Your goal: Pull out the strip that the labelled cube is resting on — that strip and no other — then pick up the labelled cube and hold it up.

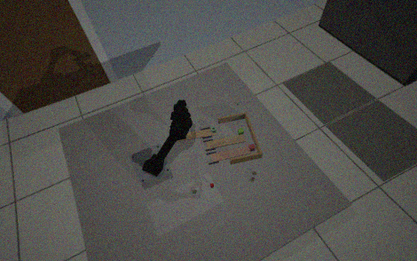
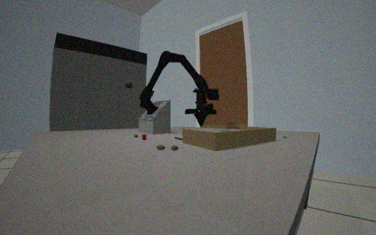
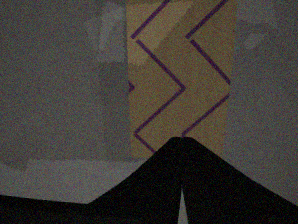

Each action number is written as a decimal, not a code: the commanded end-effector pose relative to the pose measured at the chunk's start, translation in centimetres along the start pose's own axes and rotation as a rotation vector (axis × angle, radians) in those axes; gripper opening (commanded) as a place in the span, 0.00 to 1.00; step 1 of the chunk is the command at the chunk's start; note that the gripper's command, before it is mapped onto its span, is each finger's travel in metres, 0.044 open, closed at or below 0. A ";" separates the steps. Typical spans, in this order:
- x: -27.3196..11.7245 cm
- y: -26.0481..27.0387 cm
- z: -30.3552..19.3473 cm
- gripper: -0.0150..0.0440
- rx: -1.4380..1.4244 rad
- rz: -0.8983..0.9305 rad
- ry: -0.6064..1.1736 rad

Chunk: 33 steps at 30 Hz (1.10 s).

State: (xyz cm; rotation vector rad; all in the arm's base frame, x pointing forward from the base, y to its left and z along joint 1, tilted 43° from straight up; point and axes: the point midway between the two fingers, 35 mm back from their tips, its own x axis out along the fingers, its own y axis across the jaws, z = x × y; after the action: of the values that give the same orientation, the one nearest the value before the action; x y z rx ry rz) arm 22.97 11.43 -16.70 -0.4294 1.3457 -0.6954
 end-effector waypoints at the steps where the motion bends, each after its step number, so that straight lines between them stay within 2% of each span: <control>1: -0.6 0.0 0.0 0.25 0.006 0.005 0.007; 2: -0.6 -0.1 -0.1 0.25 0.006 0.005 0.007; 19: -0.5 -0.4 6.1 1.00 0.027 0.003 0.004; 33: -1.1 -0.5 10.6 1.00 0.028 0.003 0.002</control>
State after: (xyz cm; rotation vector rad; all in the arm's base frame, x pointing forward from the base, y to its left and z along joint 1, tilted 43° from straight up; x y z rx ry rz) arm 31.99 10.70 -13.78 -0.3994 1.3421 -0.7118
